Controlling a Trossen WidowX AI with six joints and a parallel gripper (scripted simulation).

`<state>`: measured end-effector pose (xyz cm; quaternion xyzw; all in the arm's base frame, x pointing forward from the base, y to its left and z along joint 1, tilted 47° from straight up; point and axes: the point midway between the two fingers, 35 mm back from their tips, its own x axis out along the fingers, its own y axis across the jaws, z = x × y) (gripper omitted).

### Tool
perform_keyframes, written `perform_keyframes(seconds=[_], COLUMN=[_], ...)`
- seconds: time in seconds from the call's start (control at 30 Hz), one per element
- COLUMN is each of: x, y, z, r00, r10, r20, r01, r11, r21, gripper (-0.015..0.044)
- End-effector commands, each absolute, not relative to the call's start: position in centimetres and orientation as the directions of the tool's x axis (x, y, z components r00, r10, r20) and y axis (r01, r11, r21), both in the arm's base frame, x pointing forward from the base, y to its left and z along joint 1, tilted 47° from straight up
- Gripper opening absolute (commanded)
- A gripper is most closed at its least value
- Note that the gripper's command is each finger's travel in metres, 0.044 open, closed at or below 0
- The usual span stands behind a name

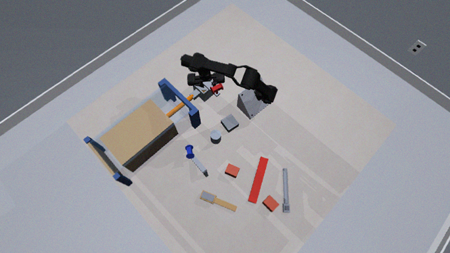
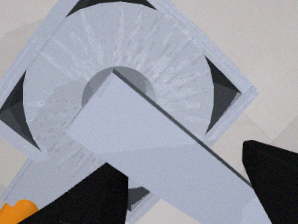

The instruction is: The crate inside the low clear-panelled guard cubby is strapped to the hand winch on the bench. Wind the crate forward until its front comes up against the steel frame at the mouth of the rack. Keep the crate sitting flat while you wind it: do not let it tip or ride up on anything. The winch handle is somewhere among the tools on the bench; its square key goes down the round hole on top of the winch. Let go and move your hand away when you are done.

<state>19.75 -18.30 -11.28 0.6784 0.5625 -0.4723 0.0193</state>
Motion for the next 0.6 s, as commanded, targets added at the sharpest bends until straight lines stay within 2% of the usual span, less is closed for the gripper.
perform_keyframes(seconds=[0.0,0.1,0.33,0.57], x=[22.0,21.9,21.1,20.2], y=[-18.9,-18.9,-18.5,-18.2], z=[-12.0,-12.0,-11.9,-11.7], r00=[0.089,0.083,0.020,-0.042], r10=[0.747,0.747,0.749,0.747], r20=[-0.659,-0.659,-0.662,-0.664], r01=[0.092,0.119,0.402,0.656], r11=[-0.665,-0.664,-0.612,-0.481], r21=[-0.741,-0.738,-0.681,-0.582], gripper=[0.0000,0.0000,0.0000,0.0000])
